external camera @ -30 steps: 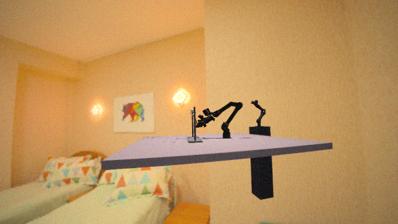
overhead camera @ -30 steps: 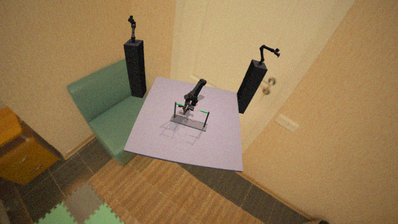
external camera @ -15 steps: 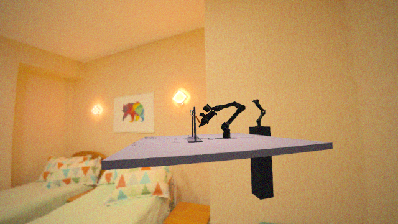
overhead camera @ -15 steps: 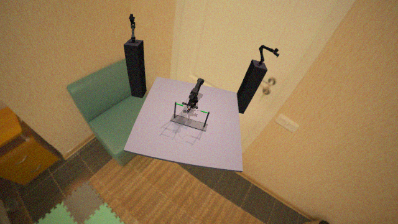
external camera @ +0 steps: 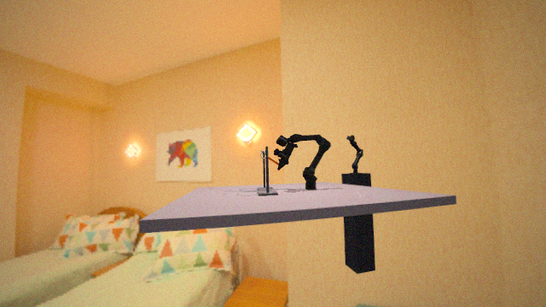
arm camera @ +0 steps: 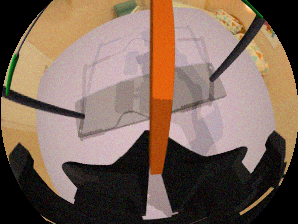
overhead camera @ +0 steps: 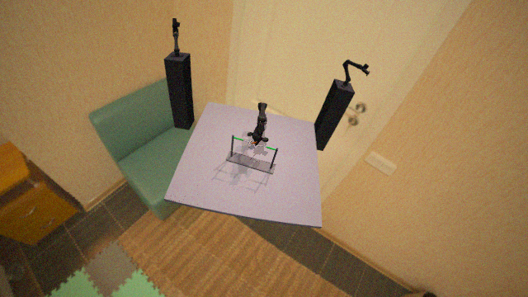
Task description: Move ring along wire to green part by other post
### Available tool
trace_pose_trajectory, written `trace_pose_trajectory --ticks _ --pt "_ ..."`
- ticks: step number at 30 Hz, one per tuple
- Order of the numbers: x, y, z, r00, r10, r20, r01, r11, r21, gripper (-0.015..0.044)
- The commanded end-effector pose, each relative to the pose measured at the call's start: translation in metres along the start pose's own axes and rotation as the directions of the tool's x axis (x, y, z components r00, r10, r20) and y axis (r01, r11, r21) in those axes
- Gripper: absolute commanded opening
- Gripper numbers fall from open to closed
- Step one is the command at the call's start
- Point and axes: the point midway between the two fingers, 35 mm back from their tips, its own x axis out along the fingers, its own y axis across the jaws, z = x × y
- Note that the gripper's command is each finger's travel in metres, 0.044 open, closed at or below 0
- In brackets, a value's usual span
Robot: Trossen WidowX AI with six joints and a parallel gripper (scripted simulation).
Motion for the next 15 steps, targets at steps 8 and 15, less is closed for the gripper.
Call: trace_pose_trajectory --ticks 8,15 --pt "-0.026 0.052 0.005 0.99 0.043 -0.136 -0.001 0.955 0.297 -0.015" --pt "-0.029 0.079 0.015 0.989 0.072 -0.132 -0.007 0.899 0.438 -0.015"
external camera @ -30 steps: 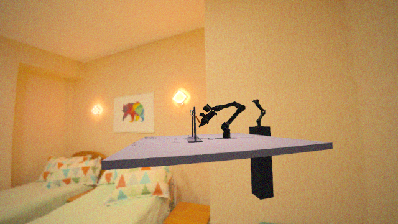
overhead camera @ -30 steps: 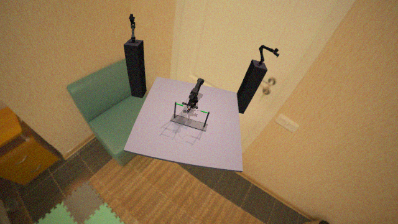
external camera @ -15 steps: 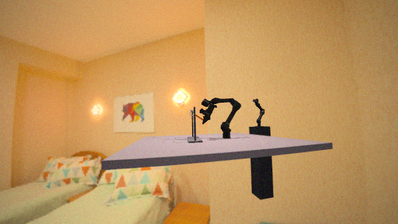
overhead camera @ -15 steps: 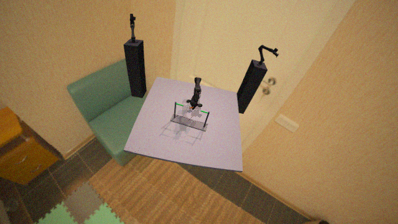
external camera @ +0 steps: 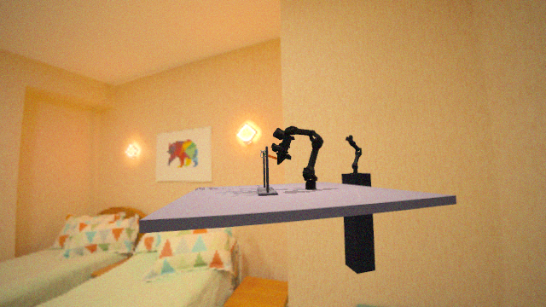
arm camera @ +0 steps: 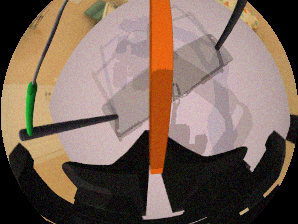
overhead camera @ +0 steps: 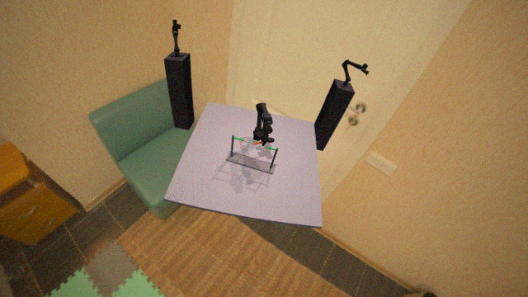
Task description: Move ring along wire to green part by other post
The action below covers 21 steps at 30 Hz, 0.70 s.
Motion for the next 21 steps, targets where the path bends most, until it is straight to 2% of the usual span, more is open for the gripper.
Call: trace_pose_trajectory --ticks 1,11,21 --pt "-0.002 0.016 -0.001 1.0 0.013 -0.005 -0.012 0.996 0.085 -0.015" --pt "-0.003 0.034 0.001 1.0 0.026 0.015 -0.028 0.989 0.142 -0.015" --pt "-0.003 0.037 0.002 0.999 0.021 0.03 -0.023 0.995 0.094 -0.015"
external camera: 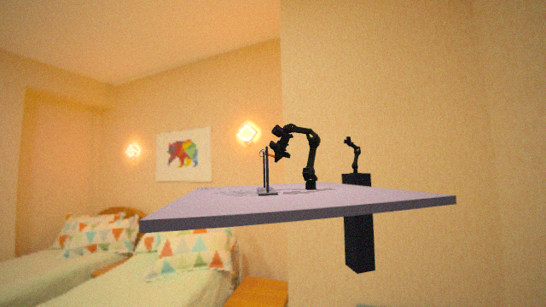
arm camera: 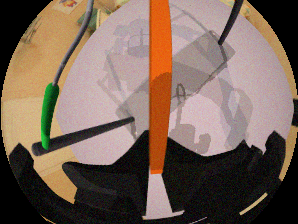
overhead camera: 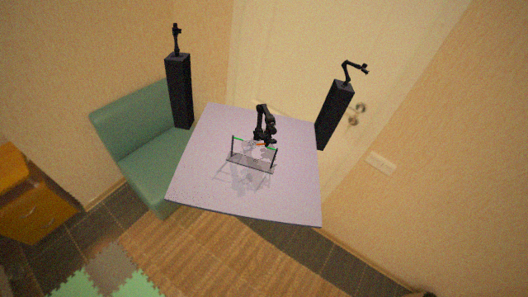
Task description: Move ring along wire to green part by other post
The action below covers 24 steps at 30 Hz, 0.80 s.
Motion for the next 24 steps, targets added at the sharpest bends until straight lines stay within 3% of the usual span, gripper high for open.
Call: trace_pose_trajectory --ticks 1,13,24 --pt "-0.001 0.001 0.001 1.0 0.0 0.012 0.0 0.999 -0.037 -0.015" --pt "0.0 -0.018 0.006 0.999 -0.018 0.035 0.027 0.967 -0.254 -0.015" --pt "0.0 -0.049 0.02 0.997 -0.033 0.067 0.064 0.835 -0.546 -0.015"
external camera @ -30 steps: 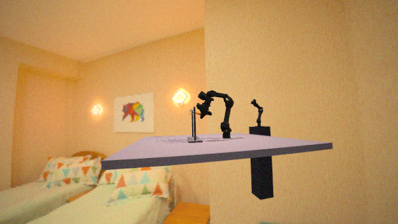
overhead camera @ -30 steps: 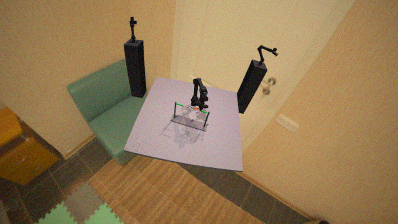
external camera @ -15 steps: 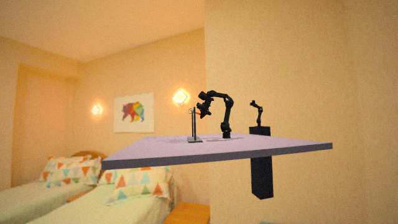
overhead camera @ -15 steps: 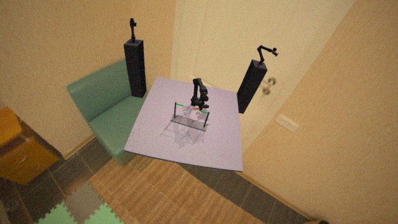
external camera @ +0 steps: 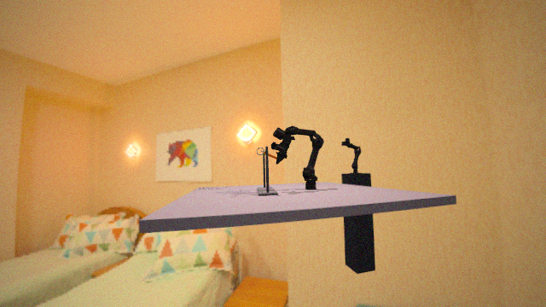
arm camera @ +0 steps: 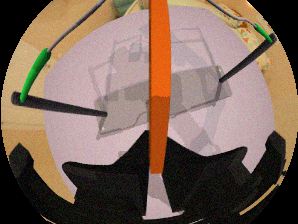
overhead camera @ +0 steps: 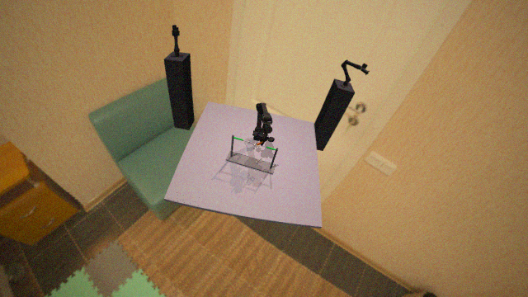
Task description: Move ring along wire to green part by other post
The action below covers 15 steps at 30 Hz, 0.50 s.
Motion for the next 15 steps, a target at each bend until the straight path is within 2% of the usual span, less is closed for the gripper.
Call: trace_pose_trajectory --ticks 1,15 --pt "0.001 -0.015 0.001 1.0 -0.007 0.012 0.009 0.99 -0.142 -0.015" --pt "0.002 -0.058 0.017 0.999 -0.021 0.046 0.042 0.85 -0.525 -0.015"
